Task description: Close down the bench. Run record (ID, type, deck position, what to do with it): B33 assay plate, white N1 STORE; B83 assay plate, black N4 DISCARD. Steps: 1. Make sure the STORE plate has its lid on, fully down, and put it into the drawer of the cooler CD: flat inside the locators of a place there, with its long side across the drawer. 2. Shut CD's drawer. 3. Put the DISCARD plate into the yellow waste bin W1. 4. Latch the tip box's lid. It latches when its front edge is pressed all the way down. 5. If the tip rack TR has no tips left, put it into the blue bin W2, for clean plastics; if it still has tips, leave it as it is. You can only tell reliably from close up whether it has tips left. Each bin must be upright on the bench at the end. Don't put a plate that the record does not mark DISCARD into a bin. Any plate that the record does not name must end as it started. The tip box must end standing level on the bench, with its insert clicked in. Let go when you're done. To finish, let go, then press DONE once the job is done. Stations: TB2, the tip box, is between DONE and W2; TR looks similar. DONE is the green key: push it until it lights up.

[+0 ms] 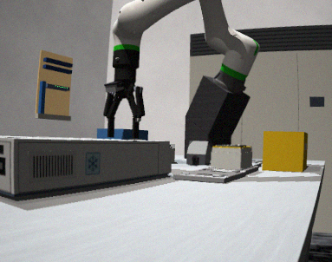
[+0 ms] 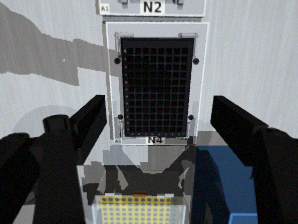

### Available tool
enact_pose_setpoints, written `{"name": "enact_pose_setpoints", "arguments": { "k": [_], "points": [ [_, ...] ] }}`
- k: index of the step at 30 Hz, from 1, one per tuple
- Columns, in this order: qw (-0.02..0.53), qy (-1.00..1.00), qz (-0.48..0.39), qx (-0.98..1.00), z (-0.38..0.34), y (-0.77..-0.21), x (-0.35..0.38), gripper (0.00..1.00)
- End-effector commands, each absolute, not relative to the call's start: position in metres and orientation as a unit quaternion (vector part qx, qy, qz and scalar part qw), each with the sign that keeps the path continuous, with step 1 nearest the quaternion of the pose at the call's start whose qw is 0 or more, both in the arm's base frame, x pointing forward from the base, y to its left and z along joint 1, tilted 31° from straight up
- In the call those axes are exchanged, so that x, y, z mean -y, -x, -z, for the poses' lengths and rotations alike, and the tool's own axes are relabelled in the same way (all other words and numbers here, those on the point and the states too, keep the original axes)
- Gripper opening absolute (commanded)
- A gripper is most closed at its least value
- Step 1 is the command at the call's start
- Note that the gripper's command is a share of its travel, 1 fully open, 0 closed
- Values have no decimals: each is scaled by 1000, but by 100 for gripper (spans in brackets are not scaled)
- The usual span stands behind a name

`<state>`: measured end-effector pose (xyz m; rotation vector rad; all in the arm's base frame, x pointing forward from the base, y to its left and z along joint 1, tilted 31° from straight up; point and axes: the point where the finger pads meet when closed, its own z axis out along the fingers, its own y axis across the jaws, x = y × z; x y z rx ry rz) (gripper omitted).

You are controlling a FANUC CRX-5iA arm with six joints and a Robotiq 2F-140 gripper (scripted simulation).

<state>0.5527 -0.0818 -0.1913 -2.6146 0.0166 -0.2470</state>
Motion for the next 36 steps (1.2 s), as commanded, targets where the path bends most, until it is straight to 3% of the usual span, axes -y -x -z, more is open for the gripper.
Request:
{"name": "enact_pose_setpoints", "arguments": {
  "k": [1, 36],
  "points": [
    [254, 963, 92, -6, 194, -554, 81, 70],
    [254, 963, 92, -6, 229, -561, 61, 70]
  ]
}}
